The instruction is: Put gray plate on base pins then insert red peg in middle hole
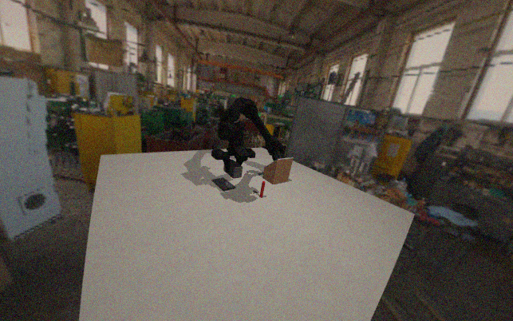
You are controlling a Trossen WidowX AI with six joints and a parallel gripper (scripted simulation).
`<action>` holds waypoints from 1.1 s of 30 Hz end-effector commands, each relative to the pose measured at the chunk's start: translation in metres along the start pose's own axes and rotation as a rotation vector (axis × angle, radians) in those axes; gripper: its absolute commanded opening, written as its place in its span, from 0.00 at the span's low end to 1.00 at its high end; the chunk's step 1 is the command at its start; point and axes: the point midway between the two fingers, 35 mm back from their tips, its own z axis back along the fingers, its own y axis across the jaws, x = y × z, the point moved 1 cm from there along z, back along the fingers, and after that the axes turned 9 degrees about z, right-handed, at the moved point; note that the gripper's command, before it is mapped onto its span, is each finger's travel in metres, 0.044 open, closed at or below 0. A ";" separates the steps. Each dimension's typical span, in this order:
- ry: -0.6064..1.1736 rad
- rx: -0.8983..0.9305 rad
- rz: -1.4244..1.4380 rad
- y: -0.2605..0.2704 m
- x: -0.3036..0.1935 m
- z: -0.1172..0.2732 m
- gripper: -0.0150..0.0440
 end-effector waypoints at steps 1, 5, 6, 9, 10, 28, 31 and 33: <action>0.002 -0.005 0.015 0.001 -0.011 -0.005 0.25; 0.002 -0.006 0.021 0.003 -0.022 -0.011 0.25; 0.003 -0.007 0.023 0.003 -0.025 -0.012 0.25; 0.004 -0.004 0.036 0.005 -0.033 -0.016 0.25; 0.004 -0.003 0.040 0.006 -0.035 -0.018 0.25; 0.020 0.003 0.094 0.022 -0.083 -0.044 0.25; 0.024 0.004 0.101 0.026 -0.091 -0.048 0.25; 0.026 0.004 0.104 0.027 -0.095 -0.050 0.25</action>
